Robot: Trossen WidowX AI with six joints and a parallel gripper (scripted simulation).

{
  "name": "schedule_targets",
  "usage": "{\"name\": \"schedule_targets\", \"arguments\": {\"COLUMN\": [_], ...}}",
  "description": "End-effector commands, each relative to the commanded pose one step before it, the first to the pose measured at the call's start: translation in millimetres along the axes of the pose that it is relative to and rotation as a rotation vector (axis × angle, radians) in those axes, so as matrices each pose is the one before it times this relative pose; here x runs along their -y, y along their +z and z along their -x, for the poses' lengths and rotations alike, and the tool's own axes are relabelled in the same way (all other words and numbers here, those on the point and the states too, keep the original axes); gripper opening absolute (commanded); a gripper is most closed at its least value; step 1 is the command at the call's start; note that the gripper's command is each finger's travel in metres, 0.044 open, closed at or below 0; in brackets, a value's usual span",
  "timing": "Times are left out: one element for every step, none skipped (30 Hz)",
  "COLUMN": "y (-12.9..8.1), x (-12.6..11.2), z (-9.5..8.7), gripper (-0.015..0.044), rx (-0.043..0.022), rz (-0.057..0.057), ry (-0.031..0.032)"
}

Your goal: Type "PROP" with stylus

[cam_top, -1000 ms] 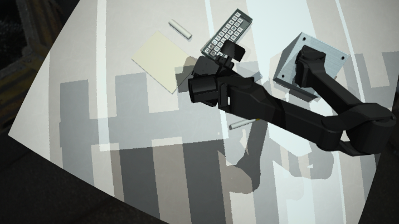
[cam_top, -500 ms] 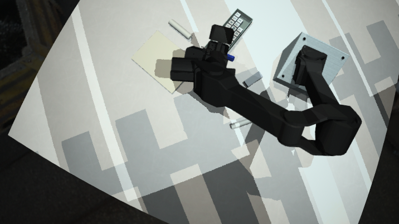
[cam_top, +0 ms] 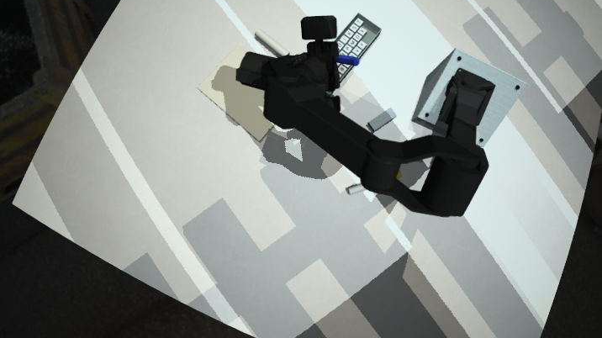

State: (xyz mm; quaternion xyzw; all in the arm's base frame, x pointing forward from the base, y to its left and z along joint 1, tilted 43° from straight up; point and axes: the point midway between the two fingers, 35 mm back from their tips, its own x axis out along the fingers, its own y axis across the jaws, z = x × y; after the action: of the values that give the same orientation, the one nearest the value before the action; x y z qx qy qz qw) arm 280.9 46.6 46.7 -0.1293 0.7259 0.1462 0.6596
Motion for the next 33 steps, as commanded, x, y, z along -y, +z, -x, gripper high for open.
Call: {"name": "schedule_targets", "arguments": {"y": [-2.99, -0.82, -0.88, -0.93, -0.98, -1.03, -1.13, -1.20, -1.26, -1.31, -1.36, -1.41, -1.46, -1.51, -1.55, -1.60, -1.64, -1.69, -1.73, -1.77, -1.81, -1.86, -1.90, -1.56, -0.94, -0.32, 0.00, 0.00, 0.00, 0.00, 0.00, 1.26, 2.16], "x": [12.28, 2.35, 2.32, 2.30, 2.27, 2.25, 2.26, 2.25, 2.21, 2.18, 2.14, 2.10, 2.05, 2.01, 2.00, 1.96, 1.91, 1.85, 1.80, 1.75, 1.70, 1.59, 1.55, 1.21, 0.70, 0.23, 0.00, 0.00, 0.00, 0.00, 0.00, -0.02, -0.05], "z": [-4.74, -1.14, -1.14, -1.14, -1.14, -1.14, -1.07, -1.08, -1.08, -1.08, -1.08, -1.08, -1.09, -1.09, -1.10, -1.10, -1.10, -1.10, -1.10, -1.10, -1.10, -1.08, -1.09, -0.87, -0.51, -0.17, 0.00, 0.00, 0.00, 0.00, 0.00, -0.70, -1.21], "gripper": [0.0000, 0.0000, 0.0000, 0.0000, 0.0000, 0.0000, 0.0000, 0.0000, 0.0000, 0.0000, 0.0000, 0.0000, 0.0000, 0.0000, 0.0000, 0.0000, 0.0000, 0.0000, 0.0000, 0.0000, 0.0000, 0.0000, 0.0000, 0.0000, 0.0000, 0.0000, 0.0000, 0.0000, 0.0000, 0.0000, 0.0000, 0.0000, 0.0000], "rx": [-0.08766, -0.01869, -0.01852, -0.01834, -0.01814, -0.01791, -0.01828, -0.01824, -0.01797, -0.01768, -0.01737, -0.01703, -0.01668, -0.01630, -0.01579, -0.01539, -0.01496, -0.01454, -0.01410, -0.01362, -0.01312, -0.01277, -0.01224, -0.00951, -0.00552, -0.00181, 0.00000, 0.00000, 0.00000, 0.00000, 0.00000, 0.00005, 0.00007], "rz": [0.0901, 0.0201, 0.0202, 0.0203, 0.0204, 0.0205, 0.0232, 0.0236, 0.0237, 0.0239, 0.0240, 0.0241, 0.0243, 0.0244, 0.0245, 0.0246, 0.0248, 0.0250, 0.0252, 0.0253, 0.0255, 0.0258, 0.0258, 0.0211, 0.0128, 0.0043, 0.0000, 0.0000, 0.0000, 0.0000, 0.0000, 0.0000, 0.0001], "ry": [0.00693, 0.00481, 0.00543, 0.00605, 0.00666, 0.00727, 0.00674, 0.00747, 0.00811, 0.00874, 0.00937, 0.00998, 0.01057, 0.01116, 0.01172, 0.01228, 0.01282, 0.01334, 0.01384, 0.01432, 0.01479, 0.01524, 0.01573, 0.01299, 0.00786, 0.00264, 0.00000, 0.00000, 0.00000, 0.00000, 0.00000, 0.00003, 0.00006]}}
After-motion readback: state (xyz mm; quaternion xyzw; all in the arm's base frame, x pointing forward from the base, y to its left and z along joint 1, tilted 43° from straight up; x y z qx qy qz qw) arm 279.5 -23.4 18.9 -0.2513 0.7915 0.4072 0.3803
